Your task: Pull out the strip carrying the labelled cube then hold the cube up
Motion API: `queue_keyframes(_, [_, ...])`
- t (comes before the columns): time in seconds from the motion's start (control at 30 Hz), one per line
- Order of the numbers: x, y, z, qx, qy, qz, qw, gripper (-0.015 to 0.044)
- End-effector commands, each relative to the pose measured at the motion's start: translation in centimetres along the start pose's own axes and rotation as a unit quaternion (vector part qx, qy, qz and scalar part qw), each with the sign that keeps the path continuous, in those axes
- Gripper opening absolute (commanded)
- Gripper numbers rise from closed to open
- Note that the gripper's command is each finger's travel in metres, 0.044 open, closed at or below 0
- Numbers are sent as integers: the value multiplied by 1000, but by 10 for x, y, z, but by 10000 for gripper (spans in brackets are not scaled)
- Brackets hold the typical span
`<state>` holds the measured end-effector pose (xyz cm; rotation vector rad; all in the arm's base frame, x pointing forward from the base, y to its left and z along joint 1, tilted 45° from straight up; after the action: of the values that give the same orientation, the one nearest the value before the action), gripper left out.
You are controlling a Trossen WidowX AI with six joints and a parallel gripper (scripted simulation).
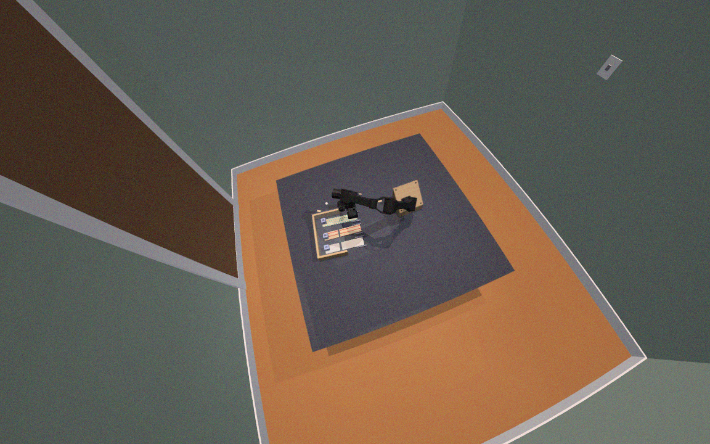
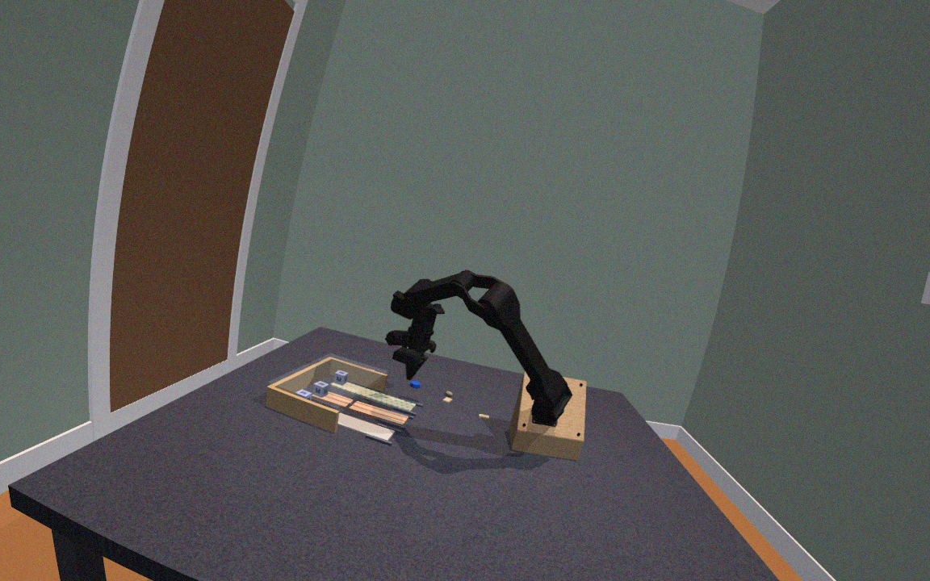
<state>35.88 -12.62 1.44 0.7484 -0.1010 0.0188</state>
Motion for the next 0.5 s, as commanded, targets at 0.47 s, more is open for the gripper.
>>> queue_keyframes(0.47, [7, 0, -21, 7, 28, 0, 1000, 0])
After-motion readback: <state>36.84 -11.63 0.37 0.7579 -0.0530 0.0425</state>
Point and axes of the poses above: the point midway between the two fingers, 35 mm back from their tips, its own z axis back along the fingers, its own y axis across the jaws, x = y × z, the point moved 7 cm from there along z, back along the fingers, and after that the axes turned 12 degrees about z, right-handed, at the moved point
